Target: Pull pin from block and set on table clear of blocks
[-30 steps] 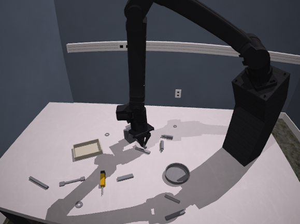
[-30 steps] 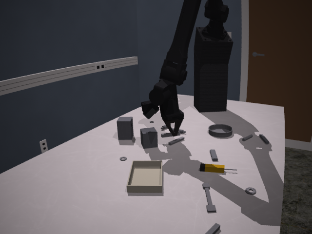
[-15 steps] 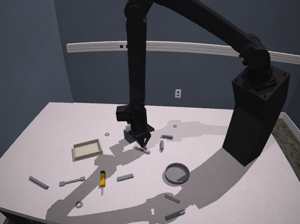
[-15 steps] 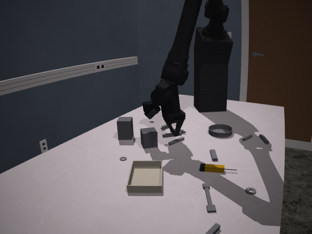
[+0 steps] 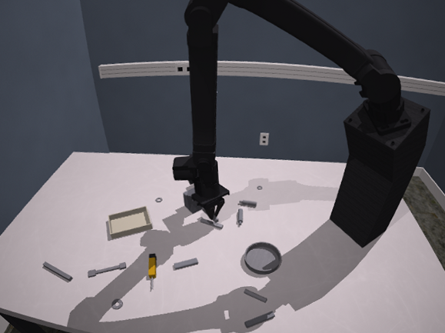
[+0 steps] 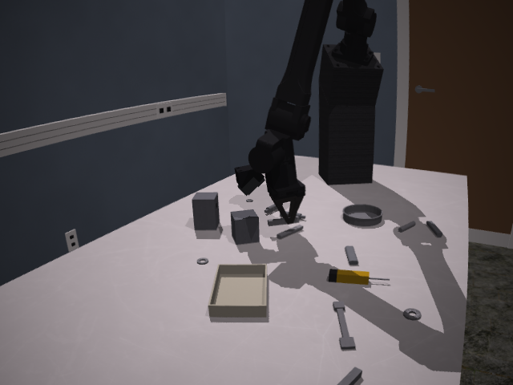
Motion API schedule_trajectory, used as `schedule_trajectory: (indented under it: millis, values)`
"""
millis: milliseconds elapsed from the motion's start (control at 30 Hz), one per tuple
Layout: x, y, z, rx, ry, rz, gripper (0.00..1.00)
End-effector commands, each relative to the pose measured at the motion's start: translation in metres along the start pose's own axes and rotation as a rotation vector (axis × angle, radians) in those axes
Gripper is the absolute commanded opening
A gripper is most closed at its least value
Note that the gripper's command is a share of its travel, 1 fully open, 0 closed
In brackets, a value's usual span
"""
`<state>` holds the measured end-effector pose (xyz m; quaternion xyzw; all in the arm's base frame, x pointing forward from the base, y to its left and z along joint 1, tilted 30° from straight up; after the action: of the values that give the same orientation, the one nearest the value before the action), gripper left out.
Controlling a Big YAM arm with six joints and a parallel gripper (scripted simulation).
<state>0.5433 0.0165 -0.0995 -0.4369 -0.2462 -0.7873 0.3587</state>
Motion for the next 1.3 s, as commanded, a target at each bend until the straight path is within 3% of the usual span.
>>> schedule_trajectory:
  millis: [0,1267]
  values:
    - [0.0097,-0.0005,0.0148,0.008,0.018,-0.021,0.00]
    - [0.0087,-0.0059,0.0159,0.008,0.012,-0.017,0.00]
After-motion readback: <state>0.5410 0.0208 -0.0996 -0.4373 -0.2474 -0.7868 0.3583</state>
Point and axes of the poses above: the point where the finger pads meet when closed, its own x axis back along the fingers, its own z axis across the jaws, y = z × x, the point moved 7 cm from there along x, back along the fingers, and after that the axes turned 10 degrees about x, right-handed, at the moved point
